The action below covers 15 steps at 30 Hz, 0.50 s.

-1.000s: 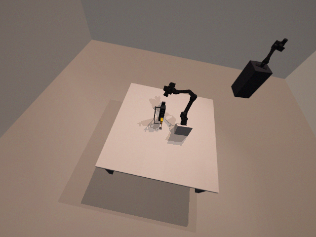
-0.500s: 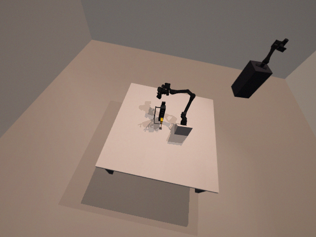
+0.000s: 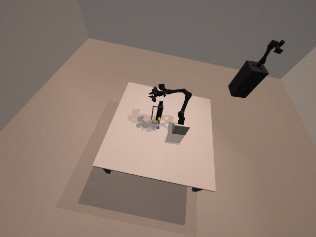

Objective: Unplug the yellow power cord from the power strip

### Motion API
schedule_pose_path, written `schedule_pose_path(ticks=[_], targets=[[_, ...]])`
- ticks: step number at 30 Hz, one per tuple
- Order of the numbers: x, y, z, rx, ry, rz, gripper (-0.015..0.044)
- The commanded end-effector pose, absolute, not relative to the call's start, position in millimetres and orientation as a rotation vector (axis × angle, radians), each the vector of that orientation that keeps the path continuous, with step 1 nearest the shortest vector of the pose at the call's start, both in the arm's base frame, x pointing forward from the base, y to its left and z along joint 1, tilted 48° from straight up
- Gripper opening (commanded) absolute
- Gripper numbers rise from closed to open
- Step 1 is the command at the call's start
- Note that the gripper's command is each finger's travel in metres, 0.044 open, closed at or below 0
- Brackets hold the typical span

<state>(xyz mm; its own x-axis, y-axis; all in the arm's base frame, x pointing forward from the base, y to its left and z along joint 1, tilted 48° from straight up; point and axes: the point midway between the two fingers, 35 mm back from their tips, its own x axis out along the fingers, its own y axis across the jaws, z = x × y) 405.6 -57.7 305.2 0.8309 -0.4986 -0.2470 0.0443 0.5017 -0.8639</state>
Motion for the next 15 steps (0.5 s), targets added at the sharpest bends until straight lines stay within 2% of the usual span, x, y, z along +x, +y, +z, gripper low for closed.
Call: schedule_pose_path(ticks=[1, 10, 15], targets=[[413, -7, 284, -0.986, 0.503, -0.19, 0.016], [409, 62, 202, -1.145, 0.677, 0.114, 0.016], [389, 87, 133, -1.229, 0.891, 0.281, 0.016]])
